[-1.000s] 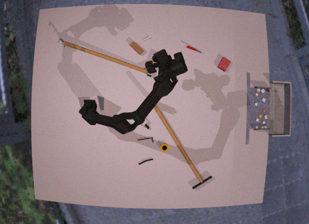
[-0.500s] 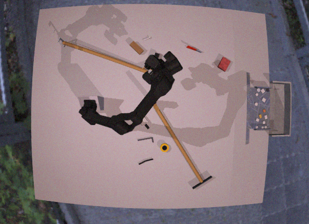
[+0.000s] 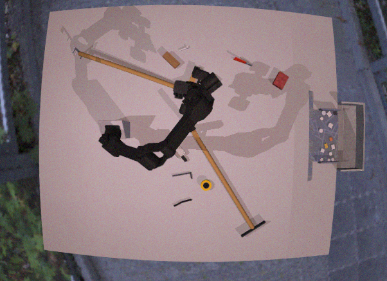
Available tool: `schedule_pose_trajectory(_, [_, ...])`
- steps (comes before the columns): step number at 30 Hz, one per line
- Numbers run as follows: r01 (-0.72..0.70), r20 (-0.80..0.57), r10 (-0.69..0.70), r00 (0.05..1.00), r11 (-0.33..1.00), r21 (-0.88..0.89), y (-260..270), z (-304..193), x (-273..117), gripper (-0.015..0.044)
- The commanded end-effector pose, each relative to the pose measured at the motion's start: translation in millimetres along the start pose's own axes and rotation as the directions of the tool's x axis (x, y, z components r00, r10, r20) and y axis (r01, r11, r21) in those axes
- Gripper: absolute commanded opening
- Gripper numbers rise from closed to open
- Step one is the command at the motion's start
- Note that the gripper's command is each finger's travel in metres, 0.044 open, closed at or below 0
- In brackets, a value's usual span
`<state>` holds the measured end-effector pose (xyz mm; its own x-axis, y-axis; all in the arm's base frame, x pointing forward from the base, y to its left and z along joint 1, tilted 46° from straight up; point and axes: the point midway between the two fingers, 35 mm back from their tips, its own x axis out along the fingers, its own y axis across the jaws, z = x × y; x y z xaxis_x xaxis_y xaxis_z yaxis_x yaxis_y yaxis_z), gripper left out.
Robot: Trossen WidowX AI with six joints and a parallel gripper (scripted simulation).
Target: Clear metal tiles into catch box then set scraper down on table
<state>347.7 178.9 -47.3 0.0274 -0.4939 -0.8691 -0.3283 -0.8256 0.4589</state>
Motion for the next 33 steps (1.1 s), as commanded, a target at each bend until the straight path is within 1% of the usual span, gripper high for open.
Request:
schedule_pose_trajectory(1, [-0.064,-0.018,0.063,0.998,0.990,-0.122,13.4,2.4,-1.8,0.0000])
schedule_pose_trajectory(7, [-0.153,-0.051,0.145,0.988,0.941,-0.300,30.6,3.8,-7.6,0.0000])
schedule_pose_trajectory(15, [-0.255,-0.099,0.238,0.966,0.826,-0.503,50.9,4.2,-16.5,0.0000])
schedule_pose_trajectory(24, [-0.257,-0.100,0.240,0.966,0.823,-0.507,51.6,3.6,-14.2,0.0000])
schedule_pose_trajectory(33, [-0.256,-0.100,0.239,0.966,0.823,-0.507,54.7,-0.7,7.4,0.0000])
